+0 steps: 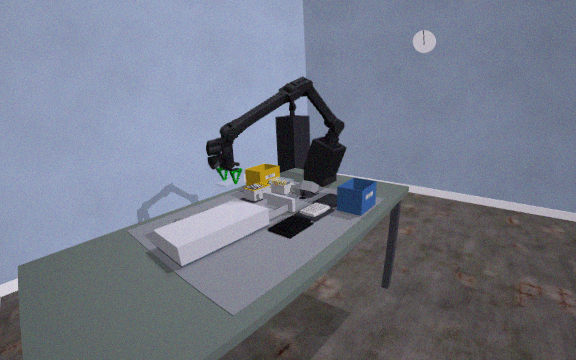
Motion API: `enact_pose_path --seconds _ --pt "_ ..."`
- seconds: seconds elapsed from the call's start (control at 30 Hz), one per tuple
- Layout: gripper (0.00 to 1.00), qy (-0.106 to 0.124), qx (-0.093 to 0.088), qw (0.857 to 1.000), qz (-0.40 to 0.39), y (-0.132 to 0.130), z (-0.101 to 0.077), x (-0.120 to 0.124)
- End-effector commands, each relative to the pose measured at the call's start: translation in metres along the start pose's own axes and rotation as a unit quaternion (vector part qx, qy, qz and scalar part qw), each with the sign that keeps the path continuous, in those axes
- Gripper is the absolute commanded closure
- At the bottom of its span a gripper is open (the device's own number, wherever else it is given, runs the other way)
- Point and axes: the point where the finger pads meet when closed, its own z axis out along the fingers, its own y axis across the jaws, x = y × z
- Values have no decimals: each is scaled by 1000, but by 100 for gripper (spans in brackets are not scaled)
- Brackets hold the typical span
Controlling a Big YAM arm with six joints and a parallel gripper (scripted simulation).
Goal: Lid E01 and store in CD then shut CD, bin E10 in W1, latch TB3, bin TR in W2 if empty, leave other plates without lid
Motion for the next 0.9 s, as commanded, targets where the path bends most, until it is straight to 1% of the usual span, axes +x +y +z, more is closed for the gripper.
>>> enact_pose_path --seconds 0.0,0.03,0.07,0.2,0.27,0.37,0.4,0.47,0.53,0.57,0.67,0.77,0.8,0.87 --pt "100 -35 13 999 -15 8 -23 -32" --pt "100 -27 10 1000 -11 6 -12 -27" --pt "100 -22 8 1000 -9 4 -4 -23" --pt "100 -15 5 1000 1 -4 5 -12" --pt "100 -10 4 1000 1 -1 11 -8" --pt "100 -9 3 1000 -1 2 13 -7" --pt "100 -39 14 999 -16 11 -26 -33" --pt "100 -38 13 999 -16 9 -10 -35" --pt "100 -23 8 1000 -7 2 11 -22" --pt "100 -16 5 1000 -3 1 15 -16" --pt "100 -16 5 1000 -1 -2 20 -13" --pt "100 -11 4 1000 -4 5 29 -11" --pt "100 -17 5 1000 -7 7 23 -15" --pt "100 -22 7 1000 -9 8 19 -19"
